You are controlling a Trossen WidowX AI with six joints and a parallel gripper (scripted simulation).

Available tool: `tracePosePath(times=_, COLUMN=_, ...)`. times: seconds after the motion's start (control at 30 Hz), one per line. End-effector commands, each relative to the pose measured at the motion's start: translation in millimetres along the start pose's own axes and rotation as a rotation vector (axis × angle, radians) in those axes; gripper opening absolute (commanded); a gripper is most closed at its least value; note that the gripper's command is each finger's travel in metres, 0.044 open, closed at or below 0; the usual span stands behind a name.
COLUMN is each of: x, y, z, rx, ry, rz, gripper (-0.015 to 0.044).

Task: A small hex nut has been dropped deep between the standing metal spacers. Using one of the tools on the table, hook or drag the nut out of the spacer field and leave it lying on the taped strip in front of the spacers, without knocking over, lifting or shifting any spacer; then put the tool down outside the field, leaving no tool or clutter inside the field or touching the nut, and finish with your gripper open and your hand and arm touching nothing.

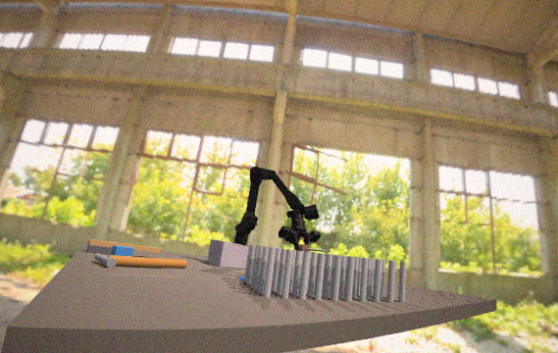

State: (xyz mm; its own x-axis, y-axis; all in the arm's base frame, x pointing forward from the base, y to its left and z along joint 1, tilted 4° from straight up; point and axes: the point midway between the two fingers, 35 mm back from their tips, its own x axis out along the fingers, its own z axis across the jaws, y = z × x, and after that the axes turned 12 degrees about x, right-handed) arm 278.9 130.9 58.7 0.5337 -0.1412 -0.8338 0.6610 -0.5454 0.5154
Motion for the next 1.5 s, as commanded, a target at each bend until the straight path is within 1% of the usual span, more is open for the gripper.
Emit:
tracePosePath(times=0.0, x=-22.8, y=16.2, z=-3.4, rx=0.001, ry=0.011, rz=0.006, gripper=0.0000)
tracePosePath(times=0.17, x=-49.1, y=31.7, z=-1.1, rx=0.000, ry=0.011, rz=0.006, gripper=0.0000)
tracePosePath(times=0.2, x=-33.3, y=22.2, z=0.0, rx=0.000, ry=-0.001, rz=0.001, gripper=0.0000)
tracePosePath(times=0.77, x=-5.5, y=78.9, z=37.9, rx=0.155, ry=-0.086, rz=0.024, gripper=0.0000)
tracePosePath(times=1.47, x=19.8, y=149.1, z=110.9, rx=0.309, ry=-0.196, rz=0.046, gripper=0.0000)
